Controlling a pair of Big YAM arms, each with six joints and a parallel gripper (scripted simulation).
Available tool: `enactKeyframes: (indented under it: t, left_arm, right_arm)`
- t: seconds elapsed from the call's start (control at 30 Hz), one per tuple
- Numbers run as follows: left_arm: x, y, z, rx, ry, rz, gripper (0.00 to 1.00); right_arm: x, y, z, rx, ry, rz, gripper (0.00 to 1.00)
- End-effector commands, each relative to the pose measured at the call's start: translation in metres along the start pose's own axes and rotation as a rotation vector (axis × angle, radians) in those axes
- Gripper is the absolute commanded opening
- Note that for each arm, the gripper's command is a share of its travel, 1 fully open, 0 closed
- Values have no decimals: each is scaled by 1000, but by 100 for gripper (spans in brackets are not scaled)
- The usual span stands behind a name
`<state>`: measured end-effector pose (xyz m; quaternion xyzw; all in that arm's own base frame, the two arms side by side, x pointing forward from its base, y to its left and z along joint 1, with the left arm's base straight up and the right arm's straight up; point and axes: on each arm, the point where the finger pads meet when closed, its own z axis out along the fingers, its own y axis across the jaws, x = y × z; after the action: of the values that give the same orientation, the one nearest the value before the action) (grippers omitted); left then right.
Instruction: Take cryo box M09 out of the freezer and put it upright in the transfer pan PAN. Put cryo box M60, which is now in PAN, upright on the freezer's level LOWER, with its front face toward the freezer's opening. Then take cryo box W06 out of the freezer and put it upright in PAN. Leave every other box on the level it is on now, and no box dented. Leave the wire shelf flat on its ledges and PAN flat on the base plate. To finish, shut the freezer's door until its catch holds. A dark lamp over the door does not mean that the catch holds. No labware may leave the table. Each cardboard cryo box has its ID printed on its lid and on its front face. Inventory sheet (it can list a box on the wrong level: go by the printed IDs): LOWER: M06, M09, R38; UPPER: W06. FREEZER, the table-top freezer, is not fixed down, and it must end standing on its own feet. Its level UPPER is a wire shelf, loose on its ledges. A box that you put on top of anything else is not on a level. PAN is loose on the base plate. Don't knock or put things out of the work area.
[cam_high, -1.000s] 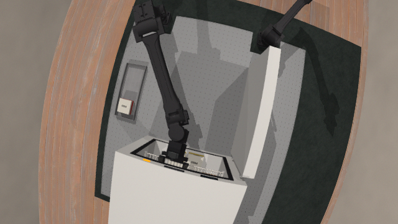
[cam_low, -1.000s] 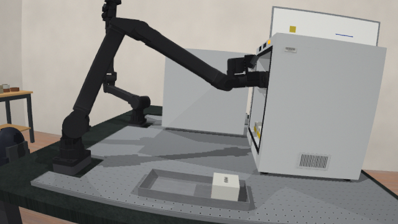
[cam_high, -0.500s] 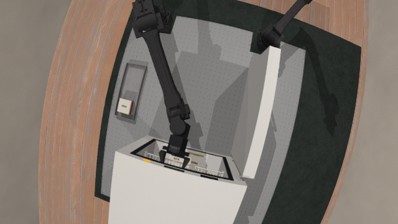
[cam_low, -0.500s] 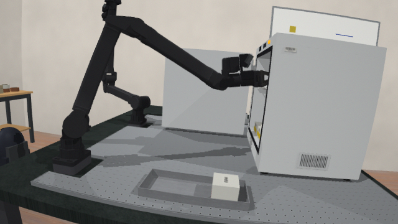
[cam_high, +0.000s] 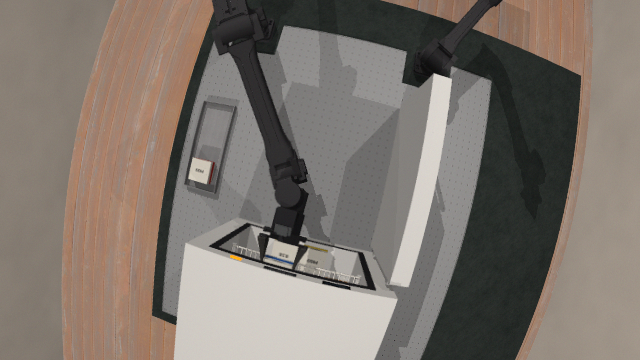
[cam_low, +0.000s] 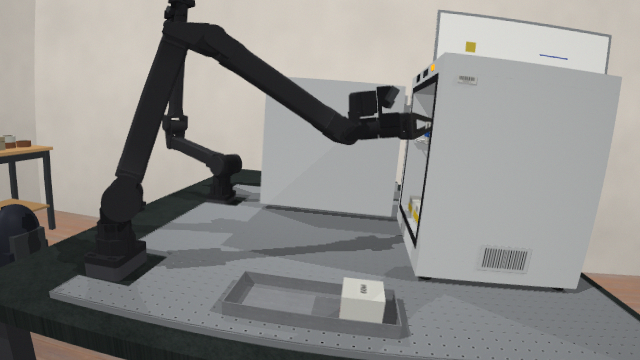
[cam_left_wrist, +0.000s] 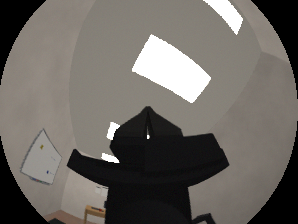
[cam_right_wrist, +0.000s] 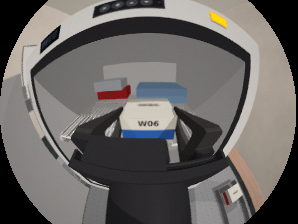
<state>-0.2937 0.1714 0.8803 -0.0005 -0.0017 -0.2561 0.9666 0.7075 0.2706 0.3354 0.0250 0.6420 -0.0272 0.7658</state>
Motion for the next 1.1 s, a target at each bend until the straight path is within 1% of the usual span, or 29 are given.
enactKeyframes:
  t: [0.0,0.07,0.17,0.27,0.3,0.33,0.57,0.67,0.87,0.9,1.07]
  left_arm:
    - [17,0,4,0,33,-11,0]
    - [17,0,4,0,33,-11,0]
    - [17,0,4,0,33,-11,0]
    - [17,0,4,0,33,-11,0]
    - [17,0,4,0,33,-11,0]
    - [17,0,4,0,33,-11,0]
    - [17,0,4,0,33,-11,0]
    - [17,0,4,0,33,-11,0]
    - [17,0,4,0,33,-11,0]
    - [17,0,4,0,33,-11,0]
    - [17,0,4,0,33,-11,0]
  right_arm:
    - [-21,6,-10,-8,-39,16,77]
    - [-15,7,-13,-9,-31,11,77]
    - [-28,5,-19,-8,-44,19,77]
    - [-28,5,-20,-8,-44,19,77]
    - [4,10,-20,-12,-7,-3,77]
    - [-2,8,-20,-10,-14,1,77]
    - [-9,0,-17,0,-11,-2,77]
    - [5,2,-16,-3,-7,-3,77]
    - [8,2,-16,-3,-7,-3,77]
    - [8,2,-16,-3,-7,-3,100]
    - [8,2,-16,-3,-7,-3,100]
